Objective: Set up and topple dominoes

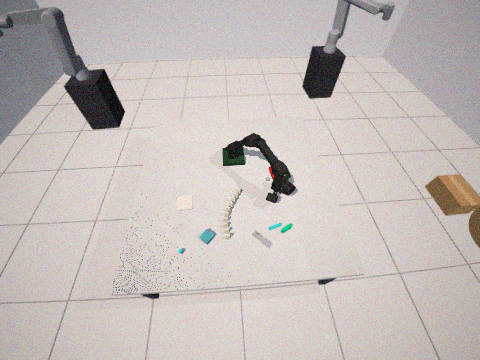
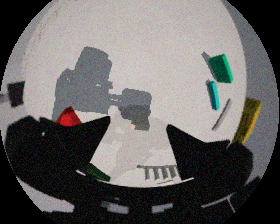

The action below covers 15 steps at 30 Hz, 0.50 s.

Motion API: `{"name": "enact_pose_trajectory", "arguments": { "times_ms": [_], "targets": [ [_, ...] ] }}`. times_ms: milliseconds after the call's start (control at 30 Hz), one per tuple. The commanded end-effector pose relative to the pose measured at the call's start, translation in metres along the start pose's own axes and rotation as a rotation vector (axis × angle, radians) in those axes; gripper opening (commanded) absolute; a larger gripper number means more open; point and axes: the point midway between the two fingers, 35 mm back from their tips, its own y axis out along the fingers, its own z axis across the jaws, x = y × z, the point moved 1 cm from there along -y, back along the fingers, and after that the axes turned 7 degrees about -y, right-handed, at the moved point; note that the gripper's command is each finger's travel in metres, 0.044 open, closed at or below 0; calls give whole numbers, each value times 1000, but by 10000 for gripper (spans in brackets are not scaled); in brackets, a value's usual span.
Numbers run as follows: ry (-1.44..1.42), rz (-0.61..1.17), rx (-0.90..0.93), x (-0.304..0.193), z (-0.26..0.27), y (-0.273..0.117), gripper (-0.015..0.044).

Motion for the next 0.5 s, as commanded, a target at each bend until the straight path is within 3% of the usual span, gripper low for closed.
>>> {"name": "enact_pose_trajectory", "arguments": {
  "times_ms": [0, 300, 467],
  "targets": [
    [-4, 3, -5, -1, -1, 6, 440],
    [-4, 3, -5, -1, 0, 17, 440],
    [-4, 3, -5, -1, 0, 17, 309]
  ]
}}
